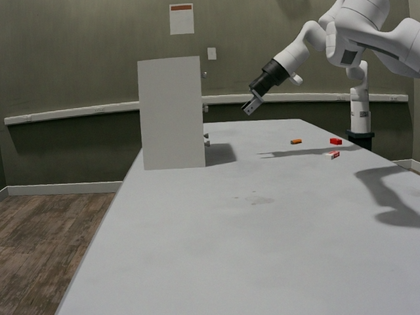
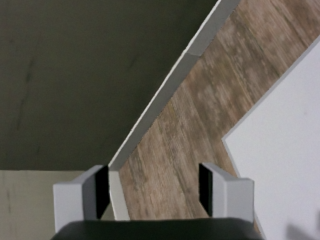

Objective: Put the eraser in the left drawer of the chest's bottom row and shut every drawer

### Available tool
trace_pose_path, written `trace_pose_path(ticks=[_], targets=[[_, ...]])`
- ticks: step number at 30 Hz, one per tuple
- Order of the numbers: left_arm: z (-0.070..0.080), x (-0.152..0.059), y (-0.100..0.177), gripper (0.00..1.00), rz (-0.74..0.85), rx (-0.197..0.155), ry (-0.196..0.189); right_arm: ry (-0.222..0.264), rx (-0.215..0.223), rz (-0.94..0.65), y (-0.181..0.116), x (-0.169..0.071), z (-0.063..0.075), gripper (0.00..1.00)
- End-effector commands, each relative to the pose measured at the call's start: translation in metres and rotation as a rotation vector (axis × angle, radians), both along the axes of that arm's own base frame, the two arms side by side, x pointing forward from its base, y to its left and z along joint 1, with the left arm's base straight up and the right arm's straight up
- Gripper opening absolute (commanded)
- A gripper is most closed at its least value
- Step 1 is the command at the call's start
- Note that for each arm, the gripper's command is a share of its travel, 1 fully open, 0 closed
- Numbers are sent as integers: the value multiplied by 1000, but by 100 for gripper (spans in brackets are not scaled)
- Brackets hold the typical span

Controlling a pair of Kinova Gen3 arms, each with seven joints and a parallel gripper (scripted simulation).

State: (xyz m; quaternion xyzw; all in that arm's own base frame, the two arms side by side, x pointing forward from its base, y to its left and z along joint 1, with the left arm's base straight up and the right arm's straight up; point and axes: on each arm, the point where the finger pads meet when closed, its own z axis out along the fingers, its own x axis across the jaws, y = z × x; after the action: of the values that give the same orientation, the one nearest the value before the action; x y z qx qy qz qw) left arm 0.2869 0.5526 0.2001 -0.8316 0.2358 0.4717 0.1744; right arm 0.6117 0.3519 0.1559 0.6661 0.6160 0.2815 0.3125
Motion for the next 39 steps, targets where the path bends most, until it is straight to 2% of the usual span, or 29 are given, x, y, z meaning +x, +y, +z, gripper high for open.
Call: trace_pose_path(ticks=[1,5,10,13,15,28,39], targets=[[1,0,0,100,0,2,-1,-95,2,-3,-1,4,-6,100],[1,0,0,100,0,2,-1,-148,-5,-8,-4,9,-15,100],[1,0,0,100,0,2,-1,-213,-7,-1,-1,11,-14,100],[1,0,0,100,0,2,-1,-243,-12,-6,-3,13,-19,100],[1,0,0,100,0,2,-1,-243,-12,-6,-3,13,-19,100],[1,0,0,100,0,2,-1,-334,-19,-4,-3,18,-24,100],[1,0,0,100,0,2,-1,-354,-18,1,-1,19,-23,100]])
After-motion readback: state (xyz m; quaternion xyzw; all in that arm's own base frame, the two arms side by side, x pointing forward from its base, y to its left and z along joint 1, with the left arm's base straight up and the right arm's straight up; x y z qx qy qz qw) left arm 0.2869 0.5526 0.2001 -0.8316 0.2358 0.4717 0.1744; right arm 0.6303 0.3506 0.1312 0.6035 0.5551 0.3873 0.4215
